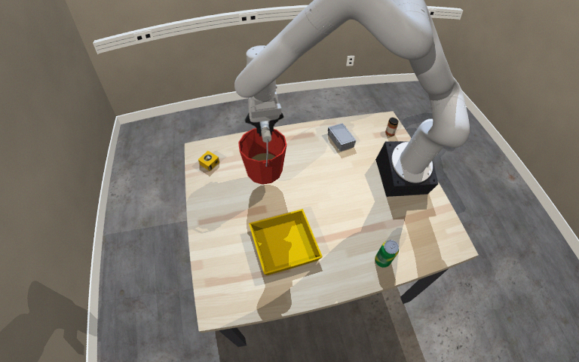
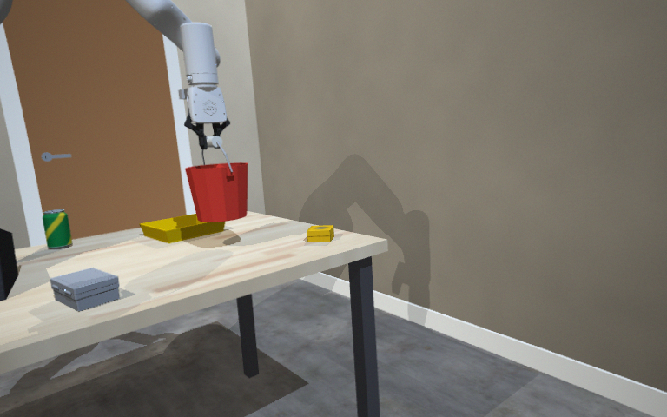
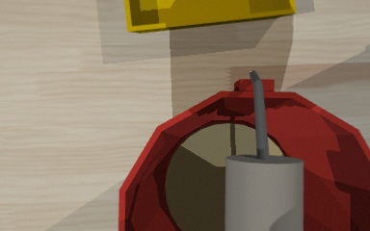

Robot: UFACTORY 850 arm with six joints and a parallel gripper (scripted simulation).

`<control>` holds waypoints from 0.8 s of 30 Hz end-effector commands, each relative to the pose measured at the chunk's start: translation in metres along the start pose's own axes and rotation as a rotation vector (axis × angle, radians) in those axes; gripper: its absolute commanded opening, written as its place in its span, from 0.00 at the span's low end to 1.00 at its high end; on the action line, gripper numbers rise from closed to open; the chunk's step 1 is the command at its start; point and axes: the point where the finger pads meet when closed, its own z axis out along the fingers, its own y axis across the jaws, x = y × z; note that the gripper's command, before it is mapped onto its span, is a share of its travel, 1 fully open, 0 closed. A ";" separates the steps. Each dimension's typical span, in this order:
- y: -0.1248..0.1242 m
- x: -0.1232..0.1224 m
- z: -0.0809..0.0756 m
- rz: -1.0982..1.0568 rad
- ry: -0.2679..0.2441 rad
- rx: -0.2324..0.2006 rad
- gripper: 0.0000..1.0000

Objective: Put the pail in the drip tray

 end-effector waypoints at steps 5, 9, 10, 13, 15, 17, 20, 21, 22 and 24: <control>0.000 0.012 -0.001 0.000 -0.001 -0.003 0.00; -0.001 0.021 -0.001 0.000 -0.001 -0.003 0.00; -0.001 0.023 -0.001 0.000 -0.001 -0.003 0.00; -0.002 0.031 -0.001 0.000 -0.001 -0.003 0.00; -0.002 0.036 -0.001 0.000 -0.001 -0.003 0.00; -0.003 0.041 -0.001 0.000 -0.001 -0.003 0.00; -0.003 0.044 -0.001 0.000 -0.001 -0.003 0.00; -0.003 0.046 -0.001 0.000 -0.001 -0.003 0.00; -0.003 0.049 -0.001 0.000 -0.001 -0.003 0.00; -0.004 0.055 -0.001 0.000 -0.001 -0.003 0.00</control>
